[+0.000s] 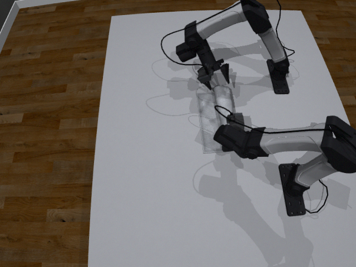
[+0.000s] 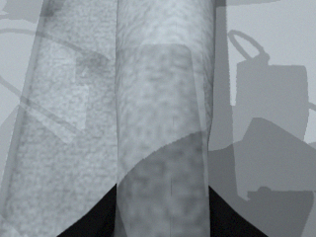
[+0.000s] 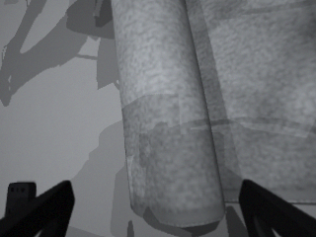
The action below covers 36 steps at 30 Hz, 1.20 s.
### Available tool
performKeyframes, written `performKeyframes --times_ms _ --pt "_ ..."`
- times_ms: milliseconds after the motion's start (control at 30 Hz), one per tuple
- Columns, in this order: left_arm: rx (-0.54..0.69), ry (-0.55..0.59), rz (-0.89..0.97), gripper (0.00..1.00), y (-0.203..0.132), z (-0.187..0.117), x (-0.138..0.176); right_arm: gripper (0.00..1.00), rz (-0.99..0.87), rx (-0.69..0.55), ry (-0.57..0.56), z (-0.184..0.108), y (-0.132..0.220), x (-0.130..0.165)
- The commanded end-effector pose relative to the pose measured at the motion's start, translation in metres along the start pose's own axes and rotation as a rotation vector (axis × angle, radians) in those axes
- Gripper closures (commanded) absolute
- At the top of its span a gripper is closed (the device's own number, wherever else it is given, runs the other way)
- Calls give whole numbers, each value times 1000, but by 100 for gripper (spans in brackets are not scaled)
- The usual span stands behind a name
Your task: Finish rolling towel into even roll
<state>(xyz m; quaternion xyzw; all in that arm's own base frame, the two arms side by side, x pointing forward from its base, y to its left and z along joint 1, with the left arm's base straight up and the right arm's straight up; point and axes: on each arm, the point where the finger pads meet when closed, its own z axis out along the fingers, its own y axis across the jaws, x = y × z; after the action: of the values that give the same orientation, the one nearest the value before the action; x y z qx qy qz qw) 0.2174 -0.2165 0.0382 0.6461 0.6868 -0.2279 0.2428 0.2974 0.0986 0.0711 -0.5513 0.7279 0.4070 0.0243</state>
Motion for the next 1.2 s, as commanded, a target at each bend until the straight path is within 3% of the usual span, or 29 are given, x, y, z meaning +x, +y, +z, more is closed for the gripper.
performKeyframes --times_ms 0,133,200,700,933,1167 --pt "158 4 -102 65 -11 -2 0 12 -101 -55 34 -9 8 -9" --pt "255 10 -181 65 -11 -3 -1 10 -202 78 19 -4 15 -12" --pt "255 10 -181 65 -11 -3 -1 10 -202 78 19 -4 15 -12" --pt "557 29 -427 65 -11 -6 -3 4 -604 612 -44 15 40 -23" --pt "608 32 -469 65 -11 -7 -4 3 -659 687 -53 17 43 -24" --pt "622 33 -480 65 -11 -5 -2 2 -666 685 -52 14 43 -26"
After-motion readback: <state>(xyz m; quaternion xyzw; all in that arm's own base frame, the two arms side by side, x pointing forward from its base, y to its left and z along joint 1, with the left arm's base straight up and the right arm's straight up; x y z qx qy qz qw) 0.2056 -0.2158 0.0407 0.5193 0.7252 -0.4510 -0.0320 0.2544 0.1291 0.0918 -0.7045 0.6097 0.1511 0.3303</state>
